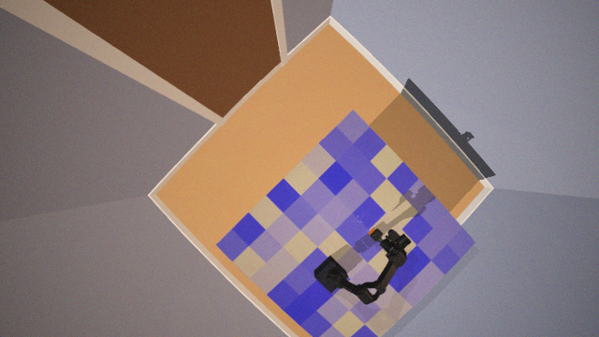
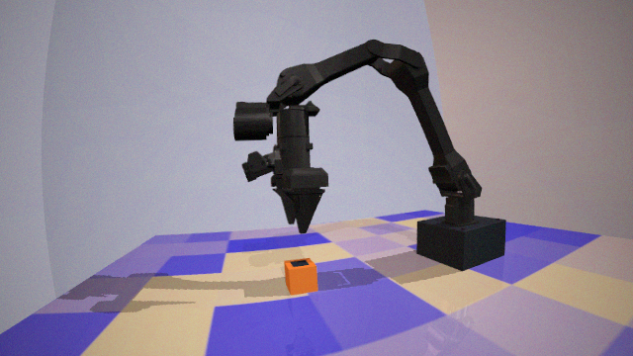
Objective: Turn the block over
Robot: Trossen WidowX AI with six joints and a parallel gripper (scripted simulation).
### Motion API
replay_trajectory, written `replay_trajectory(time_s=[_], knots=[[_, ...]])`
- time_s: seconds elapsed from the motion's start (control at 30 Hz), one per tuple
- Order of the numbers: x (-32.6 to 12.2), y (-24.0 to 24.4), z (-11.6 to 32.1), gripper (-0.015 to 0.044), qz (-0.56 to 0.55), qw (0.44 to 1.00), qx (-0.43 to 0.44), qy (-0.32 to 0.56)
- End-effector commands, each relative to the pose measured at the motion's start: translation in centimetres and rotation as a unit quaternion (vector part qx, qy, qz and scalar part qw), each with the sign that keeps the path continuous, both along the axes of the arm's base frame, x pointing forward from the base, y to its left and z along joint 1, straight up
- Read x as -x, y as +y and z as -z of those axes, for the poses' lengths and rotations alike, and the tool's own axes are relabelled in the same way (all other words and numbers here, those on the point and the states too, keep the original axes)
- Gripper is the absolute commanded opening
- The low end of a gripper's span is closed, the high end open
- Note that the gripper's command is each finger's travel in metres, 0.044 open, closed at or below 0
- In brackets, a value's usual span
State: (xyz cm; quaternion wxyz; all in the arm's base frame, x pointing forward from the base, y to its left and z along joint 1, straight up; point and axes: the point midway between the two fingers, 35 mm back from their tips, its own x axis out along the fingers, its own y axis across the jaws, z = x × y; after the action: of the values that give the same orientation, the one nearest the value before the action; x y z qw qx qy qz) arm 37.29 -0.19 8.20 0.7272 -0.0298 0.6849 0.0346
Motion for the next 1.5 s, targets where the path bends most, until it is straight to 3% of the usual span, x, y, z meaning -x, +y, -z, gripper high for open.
replay_trajectory(time_s=[0.0,0.13,1.4,1.47], knots=[[0.1,-0.2,0.6,0.0440,0.007,1.000,0.004,0.008],[0.0,-0.3,3.8,0.0440,0.007,1.000,0.004,0.008],[-0.1,-0.6,9.0,0.0440,0.007,1.000,0.004,0.009],[-0.1,-0.6,9.0,0.0387,0.007,1.000,0.004,0.009]])
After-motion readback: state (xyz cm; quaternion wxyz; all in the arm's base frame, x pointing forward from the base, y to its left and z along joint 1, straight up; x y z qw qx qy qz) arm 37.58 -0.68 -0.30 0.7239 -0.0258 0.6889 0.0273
